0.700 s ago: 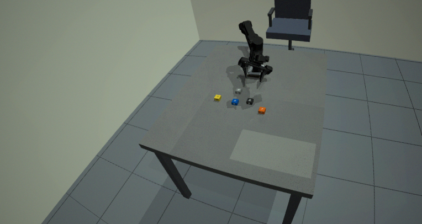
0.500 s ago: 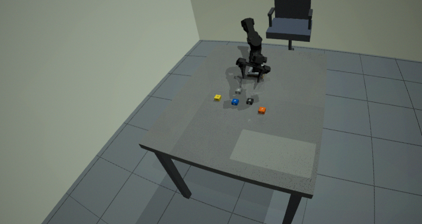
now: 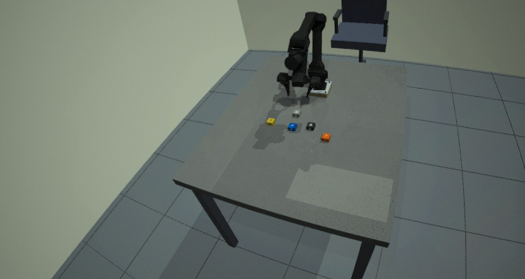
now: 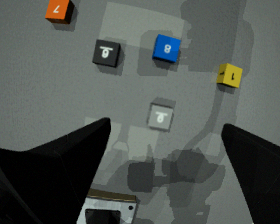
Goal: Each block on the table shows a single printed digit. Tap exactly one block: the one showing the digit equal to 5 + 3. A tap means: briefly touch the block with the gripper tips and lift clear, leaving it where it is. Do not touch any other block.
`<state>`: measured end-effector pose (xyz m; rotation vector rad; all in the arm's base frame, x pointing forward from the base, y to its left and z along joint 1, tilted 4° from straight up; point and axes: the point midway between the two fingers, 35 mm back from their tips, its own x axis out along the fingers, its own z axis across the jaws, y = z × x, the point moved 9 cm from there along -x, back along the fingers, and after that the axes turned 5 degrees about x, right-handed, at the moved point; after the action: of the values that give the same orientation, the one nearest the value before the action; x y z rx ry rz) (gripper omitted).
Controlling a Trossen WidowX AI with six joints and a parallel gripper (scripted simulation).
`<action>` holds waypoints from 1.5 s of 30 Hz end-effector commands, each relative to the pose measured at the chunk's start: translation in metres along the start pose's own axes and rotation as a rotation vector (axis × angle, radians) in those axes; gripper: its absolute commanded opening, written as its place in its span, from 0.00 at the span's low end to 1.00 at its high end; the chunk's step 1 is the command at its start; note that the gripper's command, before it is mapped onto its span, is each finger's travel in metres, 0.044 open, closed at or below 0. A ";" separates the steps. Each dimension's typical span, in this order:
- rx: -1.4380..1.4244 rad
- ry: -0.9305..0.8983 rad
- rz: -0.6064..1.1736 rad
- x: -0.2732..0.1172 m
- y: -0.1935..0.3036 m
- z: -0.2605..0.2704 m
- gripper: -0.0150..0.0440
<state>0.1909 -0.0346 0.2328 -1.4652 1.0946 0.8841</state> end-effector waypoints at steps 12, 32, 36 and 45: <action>0.185 -0.091 0.246 -0.001 -0.011 -0.030 0.93; 0.185 -0.093 0.245 0.000 -0.028 -0.019 0.93; 0.187 -0.098 0.242 0.005 -0.073 0.021 0.93; 0.187 -0.102 0.239 0.008 -0.097 0.054 0.93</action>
<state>0.2812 0.0141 0.2462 -1.1413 1.2498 0.9938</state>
